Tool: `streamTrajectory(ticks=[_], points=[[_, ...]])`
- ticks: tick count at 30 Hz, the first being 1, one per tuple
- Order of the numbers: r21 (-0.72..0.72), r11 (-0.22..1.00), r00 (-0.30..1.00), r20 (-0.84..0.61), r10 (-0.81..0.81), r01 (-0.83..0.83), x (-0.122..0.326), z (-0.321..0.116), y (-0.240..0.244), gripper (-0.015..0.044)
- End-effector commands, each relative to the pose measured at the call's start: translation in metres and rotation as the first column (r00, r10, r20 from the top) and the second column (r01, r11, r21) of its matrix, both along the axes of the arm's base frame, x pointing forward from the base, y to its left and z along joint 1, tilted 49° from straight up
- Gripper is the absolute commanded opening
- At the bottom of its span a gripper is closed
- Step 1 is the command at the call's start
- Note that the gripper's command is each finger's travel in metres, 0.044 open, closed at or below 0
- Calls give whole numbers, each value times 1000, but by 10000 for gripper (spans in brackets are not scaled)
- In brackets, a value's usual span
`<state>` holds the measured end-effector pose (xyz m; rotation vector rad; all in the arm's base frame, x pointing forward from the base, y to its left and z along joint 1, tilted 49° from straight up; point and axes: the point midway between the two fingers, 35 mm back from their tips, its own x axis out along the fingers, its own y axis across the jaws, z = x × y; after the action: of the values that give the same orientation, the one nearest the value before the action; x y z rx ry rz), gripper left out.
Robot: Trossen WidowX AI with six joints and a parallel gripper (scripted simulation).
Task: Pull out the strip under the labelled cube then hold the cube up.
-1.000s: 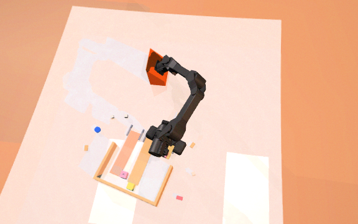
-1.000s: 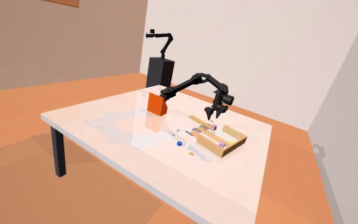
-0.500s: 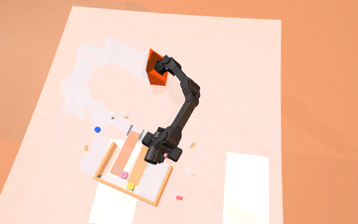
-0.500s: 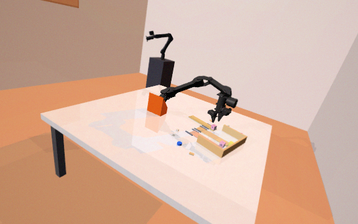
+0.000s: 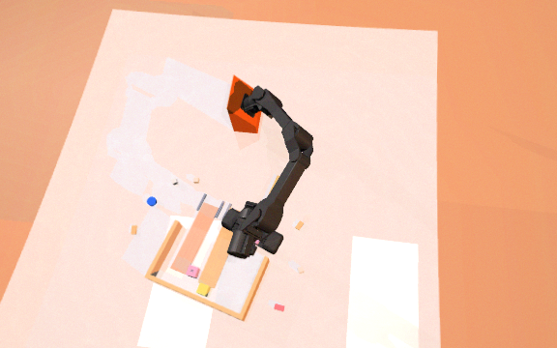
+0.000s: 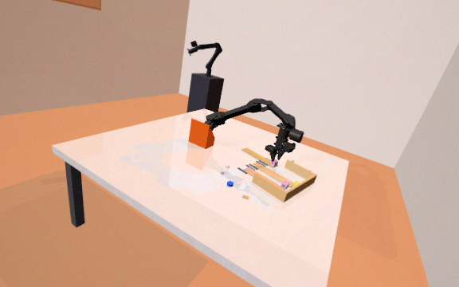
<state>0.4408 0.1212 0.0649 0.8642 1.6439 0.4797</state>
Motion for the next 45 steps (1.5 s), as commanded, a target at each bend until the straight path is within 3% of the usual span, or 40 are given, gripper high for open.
streamTrajectory(ticks=[1,15,19,26,30,45], points=[[3,1000,1000,-7,0,0,-2,-5,6,250],[5,1000,1000,-8,0,0,-5,-16,20,250],[1,1000,1000,-3,2,-2,-3,-15,18,145],[1,1000,1000,-3,2,-2,-3,-15,18,98],[1,1000,1000,-3,2,-2,-5,-15,16,0],[2,1000,1000,-10,0,0,-55,1,-27,0]])
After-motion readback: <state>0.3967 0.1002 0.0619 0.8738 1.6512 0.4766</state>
